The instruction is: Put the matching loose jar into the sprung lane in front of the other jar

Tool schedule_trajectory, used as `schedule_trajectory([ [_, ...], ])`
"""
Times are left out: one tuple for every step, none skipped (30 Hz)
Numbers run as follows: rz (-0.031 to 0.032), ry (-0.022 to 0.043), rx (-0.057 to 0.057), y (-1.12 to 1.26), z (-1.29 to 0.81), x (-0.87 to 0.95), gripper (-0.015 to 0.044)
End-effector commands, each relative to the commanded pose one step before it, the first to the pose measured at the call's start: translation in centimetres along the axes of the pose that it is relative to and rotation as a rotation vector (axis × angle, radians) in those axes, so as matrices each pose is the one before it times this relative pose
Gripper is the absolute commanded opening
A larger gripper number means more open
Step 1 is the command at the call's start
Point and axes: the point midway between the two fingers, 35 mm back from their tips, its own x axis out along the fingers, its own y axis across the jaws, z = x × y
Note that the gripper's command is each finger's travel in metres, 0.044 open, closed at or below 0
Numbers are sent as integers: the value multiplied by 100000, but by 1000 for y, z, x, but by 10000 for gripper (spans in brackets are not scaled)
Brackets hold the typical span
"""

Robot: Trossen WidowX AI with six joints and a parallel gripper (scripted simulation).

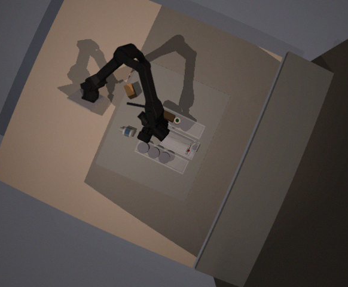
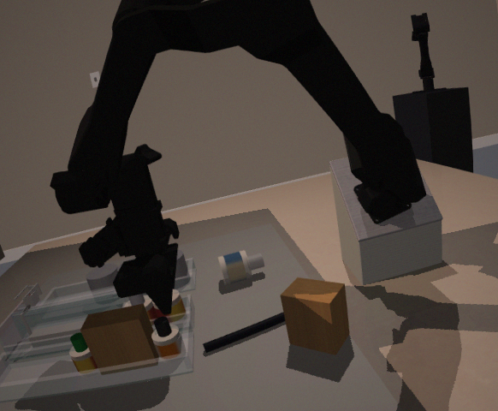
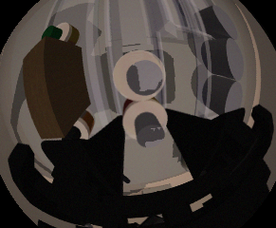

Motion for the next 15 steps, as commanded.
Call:
schedule_trajectory([
  [650, -770, -417, 117, 128, 17, 0],
  [0, 1, 1, 0, -17, 0, 0],
  [0, 1, 1, 0, -17, 0, 0],
  [0, 1, 1, 0, -17, 0, 0],
  [0, 1, 1, 0, -17, 0, 0],
  [0, 1, 1, 0, -17, 0, 0],
  [0, 1, 1, 0, -17, 0, 0],
  [0, 1, 1, 0, -17, 0, 0],
  [0, 1, 1, 0, -17, 0, 0],
  [0, 1, 1, 0, -17, 0, 0],
  [0, 1, 1, 0, -17, 0, 0],
  [0, 1, 1, 0, -17, 0, 0],
  [0, 1, 1, 0, -17, 0, 0],
  [0, 1, 1, 0, -17, 0, 0],
  [0, 1, 1, 0, -17, 0, 0],
])
